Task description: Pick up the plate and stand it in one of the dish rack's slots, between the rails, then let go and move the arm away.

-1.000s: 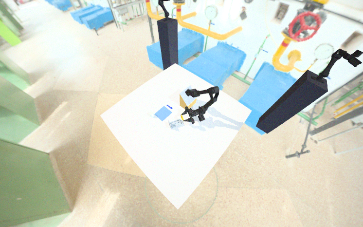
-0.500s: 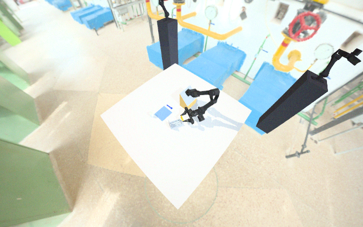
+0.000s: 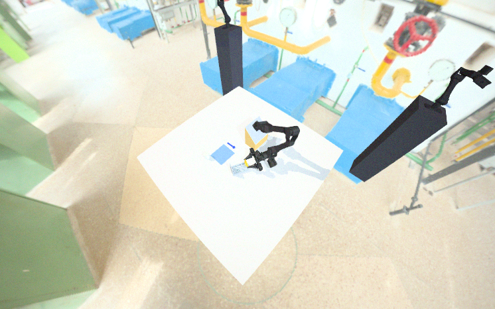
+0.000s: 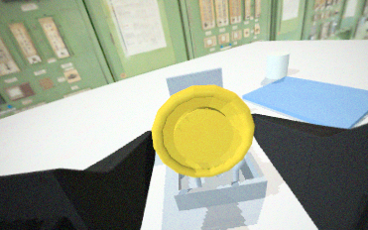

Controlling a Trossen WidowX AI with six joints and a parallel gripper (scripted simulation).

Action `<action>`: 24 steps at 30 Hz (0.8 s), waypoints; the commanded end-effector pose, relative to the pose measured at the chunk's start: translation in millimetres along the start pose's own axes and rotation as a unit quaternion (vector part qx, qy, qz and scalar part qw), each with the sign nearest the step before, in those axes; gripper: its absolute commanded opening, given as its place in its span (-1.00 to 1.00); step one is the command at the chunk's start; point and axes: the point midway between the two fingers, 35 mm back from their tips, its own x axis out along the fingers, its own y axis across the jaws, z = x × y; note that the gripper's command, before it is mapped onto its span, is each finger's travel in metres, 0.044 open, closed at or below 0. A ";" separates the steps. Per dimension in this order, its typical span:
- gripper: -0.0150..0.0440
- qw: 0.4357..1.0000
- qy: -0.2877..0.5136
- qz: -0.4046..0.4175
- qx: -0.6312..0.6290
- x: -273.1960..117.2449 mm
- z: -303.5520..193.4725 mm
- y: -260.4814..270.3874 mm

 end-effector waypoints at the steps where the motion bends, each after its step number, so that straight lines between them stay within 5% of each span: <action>1: -0.49 1.000 -0.001 -0.003 -0.005 8.4 0.2 -4.2; 24: -0.49 1.000 -0.003 0.004 0.010 24.8 2.7 -6.4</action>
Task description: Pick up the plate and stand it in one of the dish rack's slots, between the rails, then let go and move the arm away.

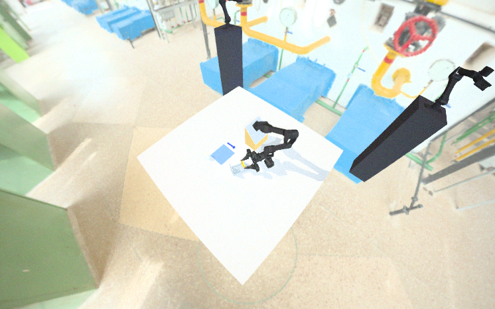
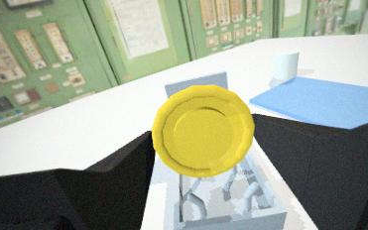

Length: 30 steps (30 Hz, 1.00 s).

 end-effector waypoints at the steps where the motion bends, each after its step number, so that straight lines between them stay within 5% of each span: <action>1: -0.49 1.000 0.001 -0.003 -0.007 0.9 -0.2 -4.9; 20: -0.49 1.000 0.004 -0.003 -0.006 1.8 -13.8 -7.7; 30: 0.40 1.000 0.003 -0.003 -0.004 2.2 -14.5 -7.6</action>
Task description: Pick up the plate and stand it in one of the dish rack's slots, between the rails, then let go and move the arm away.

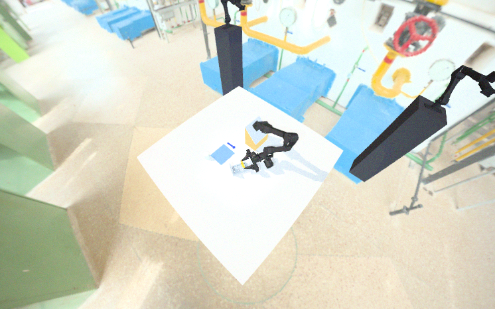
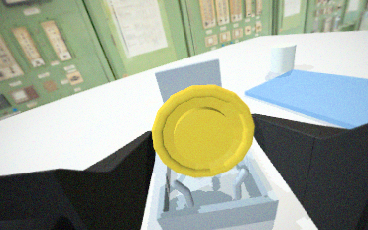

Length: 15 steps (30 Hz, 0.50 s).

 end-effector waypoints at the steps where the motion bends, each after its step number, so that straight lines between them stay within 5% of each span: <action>1: 0.49 1.000 0.000 0.000 0.000 0.0 0.0 -0.1; 5: 0.84 1.000 0.000 0.000 0.000 0.0 0.0 -0.1; 15: 0.86 1.000 0.000 -0.001 -0.001 -0.2 5.2 1.9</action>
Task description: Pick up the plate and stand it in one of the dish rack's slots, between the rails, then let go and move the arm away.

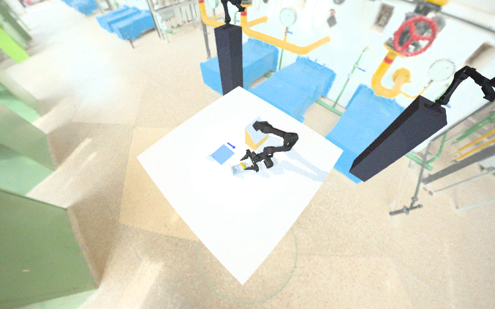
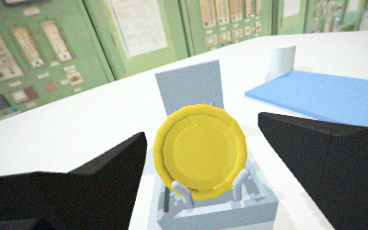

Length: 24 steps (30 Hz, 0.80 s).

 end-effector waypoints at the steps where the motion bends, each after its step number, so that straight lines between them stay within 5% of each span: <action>1: 0.86 1.000 0.001 -0.002 -0.002 -0.7 11.1 4.0; 14: 0.86 1.000 -0.004 -0.007 -0.021 -10.9 108.4 18.8; 24: 0.86 0.995 0.012 -0.046 -0.088 1.2 113.9 9.8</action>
